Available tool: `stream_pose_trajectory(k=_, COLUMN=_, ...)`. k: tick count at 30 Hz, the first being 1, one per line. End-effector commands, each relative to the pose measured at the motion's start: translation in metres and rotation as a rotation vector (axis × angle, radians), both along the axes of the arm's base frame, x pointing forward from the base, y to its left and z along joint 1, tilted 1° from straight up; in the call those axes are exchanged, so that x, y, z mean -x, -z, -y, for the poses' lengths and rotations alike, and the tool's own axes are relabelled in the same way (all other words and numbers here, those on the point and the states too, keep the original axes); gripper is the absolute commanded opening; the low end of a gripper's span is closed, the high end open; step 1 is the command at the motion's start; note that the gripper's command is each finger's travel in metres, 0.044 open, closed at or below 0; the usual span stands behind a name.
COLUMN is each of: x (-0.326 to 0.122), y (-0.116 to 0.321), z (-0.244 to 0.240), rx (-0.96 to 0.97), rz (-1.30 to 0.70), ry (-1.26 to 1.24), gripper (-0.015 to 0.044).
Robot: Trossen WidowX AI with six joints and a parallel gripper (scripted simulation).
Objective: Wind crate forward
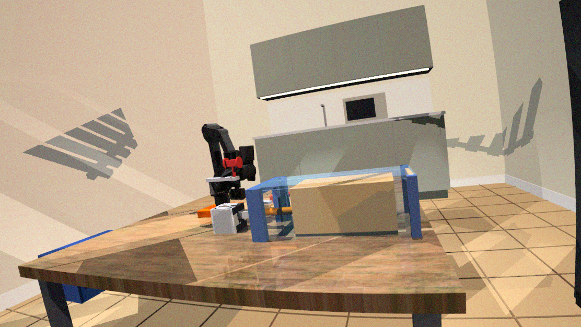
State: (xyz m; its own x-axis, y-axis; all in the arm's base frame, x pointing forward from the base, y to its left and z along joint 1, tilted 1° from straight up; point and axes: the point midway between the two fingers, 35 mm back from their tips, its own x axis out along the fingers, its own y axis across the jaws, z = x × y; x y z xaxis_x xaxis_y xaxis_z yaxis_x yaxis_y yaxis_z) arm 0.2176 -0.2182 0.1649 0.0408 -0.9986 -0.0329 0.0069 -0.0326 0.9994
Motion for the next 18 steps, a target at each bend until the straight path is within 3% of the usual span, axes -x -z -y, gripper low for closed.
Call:
stream_pose_trajectory(k=1, x=-0.017, y=0.001, z=-0.008, rx=0.001, rz=0.011, ry=0.002, gripper=0.0)
stream_pose_trajectory(k=18, x=-0.039, y=0.013, z=-0.017, rx=0.022, rz=0.027, ry=0.006, gripper=0.0)
